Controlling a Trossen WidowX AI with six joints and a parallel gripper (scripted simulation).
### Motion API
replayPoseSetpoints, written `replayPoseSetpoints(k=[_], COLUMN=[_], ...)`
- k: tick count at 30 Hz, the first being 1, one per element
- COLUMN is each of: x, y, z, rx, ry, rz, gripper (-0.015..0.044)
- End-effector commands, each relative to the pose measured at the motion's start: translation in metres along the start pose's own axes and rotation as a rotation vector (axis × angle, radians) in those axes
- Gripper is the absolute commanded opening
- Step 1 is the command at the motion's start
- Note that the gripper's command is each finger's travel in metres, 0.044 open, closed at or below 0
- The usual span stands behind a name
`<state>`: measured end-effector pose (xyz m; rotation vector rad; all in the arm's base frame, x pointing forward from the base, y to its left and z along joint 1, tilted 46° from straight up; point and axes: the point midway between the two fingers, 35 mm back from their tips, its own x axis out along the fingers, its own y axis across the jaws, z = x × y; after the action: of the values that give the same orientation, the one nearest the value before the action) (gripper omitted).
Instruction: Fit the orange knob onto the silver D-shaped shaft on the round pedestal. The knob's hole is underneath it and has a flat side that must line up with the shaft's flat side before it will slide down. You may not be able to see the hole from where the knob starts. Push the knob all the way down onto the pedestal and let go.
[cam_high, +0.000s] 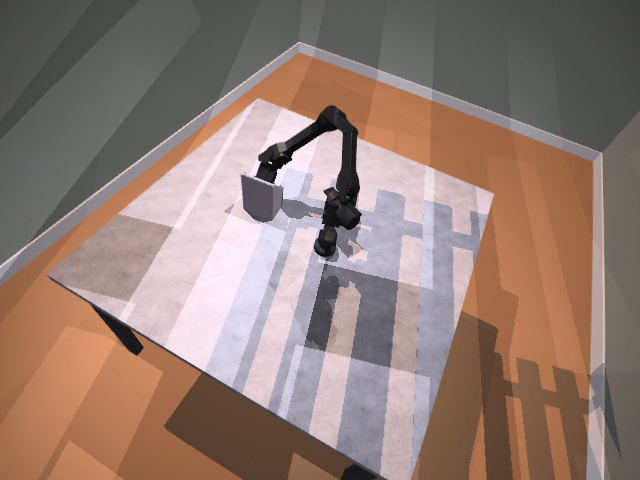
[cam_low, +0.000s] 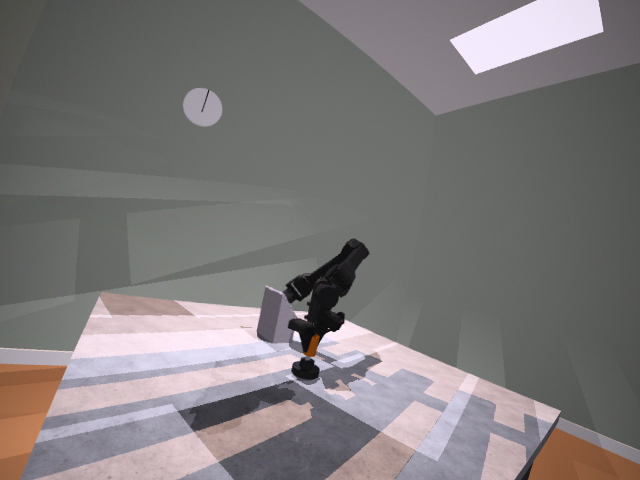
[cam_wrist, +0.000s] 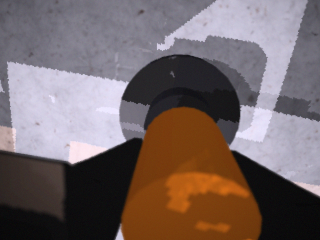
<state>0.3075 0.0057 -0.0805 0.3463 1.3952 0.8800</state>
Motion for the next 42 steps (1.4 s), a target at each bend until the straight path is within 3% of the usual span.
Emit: replayPoseSetpoints(k=[1,22,30,42], x=[0.0012,-0.0022,-0.0034,-0.0006], y=[-0.0017,0.0004,0.0037,0.0035], z=[0.0023,-0.0010,-0.0041,-0.0032], rx=[0.027,0.027,0.237,0.237], ry=[-0.005,-0.005,-0.005,-0.005], rz=[-0.005,-0.005,-0.005,-0.005], gripper=[0.0000,0.0000,0.0000,0.0000])
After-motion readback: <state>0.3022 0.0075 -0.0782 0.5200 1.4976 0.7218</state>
